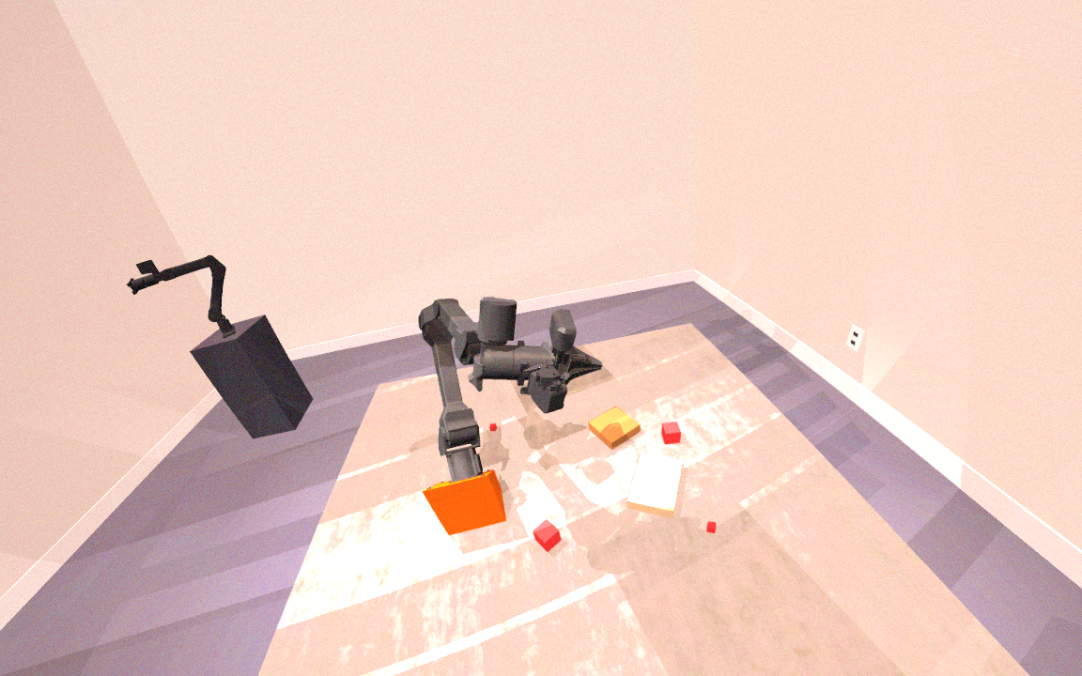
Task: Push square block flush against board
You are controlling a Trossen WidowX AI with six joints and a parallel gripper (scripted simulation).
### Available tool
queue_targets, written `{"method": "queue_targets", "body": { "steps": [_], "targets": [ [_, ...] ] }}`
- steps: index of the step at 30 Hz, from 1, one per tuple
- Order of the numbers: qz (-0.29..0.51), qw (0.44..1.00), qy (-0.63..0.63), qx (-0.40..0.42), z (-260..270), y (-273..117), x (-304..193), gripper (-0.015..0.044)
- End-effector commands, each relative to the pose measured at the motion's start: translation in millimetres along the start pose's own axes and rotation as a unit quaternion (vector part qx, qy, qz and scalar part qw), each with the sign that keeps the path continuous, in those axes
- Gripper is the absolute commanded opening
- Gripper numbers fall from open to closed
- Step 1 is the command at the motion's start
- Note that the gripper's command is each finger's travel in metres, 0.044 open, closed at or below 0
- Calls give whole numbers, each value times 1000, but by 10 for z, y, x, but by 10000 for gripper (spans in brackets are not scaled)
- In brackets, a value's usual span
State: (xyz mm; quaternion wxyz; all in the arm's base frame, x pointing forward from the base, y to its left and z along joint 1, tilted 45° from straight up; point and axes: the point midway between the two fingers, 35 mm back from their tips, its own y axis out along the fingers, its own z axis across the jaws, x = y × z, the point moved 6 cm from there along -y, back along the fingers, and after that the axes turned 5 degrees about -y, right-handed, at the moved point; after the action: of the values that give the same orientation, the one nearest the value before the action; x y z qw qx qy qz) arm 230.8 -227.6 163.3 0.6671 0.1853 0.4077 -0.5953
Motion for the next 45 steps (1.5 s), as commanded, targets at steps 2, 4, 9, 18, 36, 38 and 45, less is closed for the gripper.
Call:
{"method": "queue_targets", "body": {
  "steps": [2, 4, 9, 18, 36, 38, 45],
  "targets": [
    [-5, 999, -39, -36, 85, 250, 114, 0],
    [-6, 997, -55, -53, 117, 358, 162, 0],
    [-6, 991, -98, -95, 164, 641, 281, 0],
    [8, 968, -178, -178, 129, 1181, 480, 0],
    [83, 875, -327, -348, -342, 2173, 829, 0],
    [96, 861, -341, -365, -424, 2266, 860, 0],
    [149, 803, -391, -423, -758, 2560, 954, 0]
  ]
}}
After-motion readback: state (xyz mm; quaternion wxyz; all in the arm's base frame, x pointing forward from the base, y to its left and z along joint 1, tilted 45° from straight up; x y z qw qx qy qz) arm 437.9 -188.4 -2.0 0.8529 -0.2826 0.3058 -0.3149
